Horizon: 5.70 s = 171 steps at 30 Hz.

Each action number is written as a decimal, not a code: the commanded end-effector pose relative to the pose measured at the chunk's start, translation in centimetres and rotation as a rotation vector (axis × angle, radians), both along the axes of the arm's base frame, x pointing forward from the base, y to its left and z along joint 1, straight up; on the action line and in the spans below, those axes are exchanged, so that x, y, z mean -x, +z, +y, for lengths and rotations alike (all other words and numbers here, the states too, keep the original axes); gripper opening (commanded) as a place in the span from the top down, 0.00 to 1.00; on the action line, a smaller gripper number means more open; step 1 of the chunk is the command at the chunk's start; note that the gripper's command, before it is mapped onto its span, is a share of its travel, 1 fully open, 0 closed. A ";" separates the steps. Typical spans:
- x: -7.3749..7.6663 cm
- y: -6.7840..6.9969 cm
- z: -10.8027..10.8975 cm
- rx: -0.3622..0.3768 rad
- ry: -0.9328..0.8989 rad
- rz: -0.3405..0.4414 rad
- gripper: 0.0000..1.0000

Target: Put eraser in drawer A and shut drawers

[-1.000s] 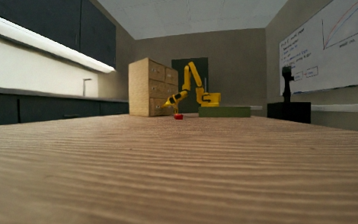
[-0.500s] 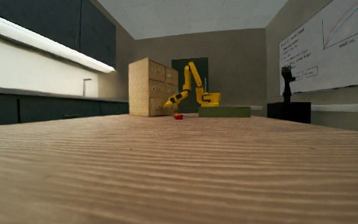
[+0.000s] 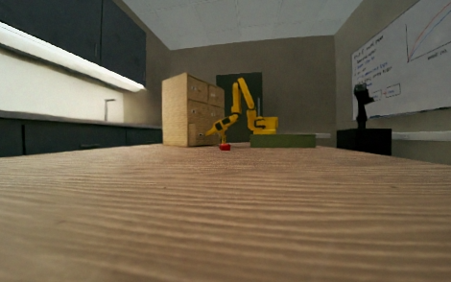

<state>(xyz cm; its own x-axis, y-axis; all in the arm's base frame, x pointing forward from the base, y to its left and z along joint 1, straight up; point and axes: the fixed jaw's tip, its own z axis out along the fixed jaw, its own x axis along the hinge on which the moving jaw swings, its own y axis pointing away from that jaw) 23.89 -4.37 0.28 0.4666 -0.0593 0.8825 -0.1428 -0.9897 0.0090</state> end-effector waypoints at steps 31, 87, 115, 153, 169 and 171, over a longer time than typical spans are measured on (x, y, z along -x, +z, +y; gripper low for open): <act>1.2 0.1 0.5 -0.004 0.012 0.001 1.00; 2.7 0.1 1.1 -0.004 0.032 0.001 1.00; 3.1 0.1 1.3 -0.004 0.039 0.001 1.00; 3.1 0.1 1.3 -0.004 0.039 0.001 0.82; 3.2 0.1 1.7 -0.025 0.050 0.086 0.79; 3.2 0.1 1.8 -0.030 0.052 0.104 0.79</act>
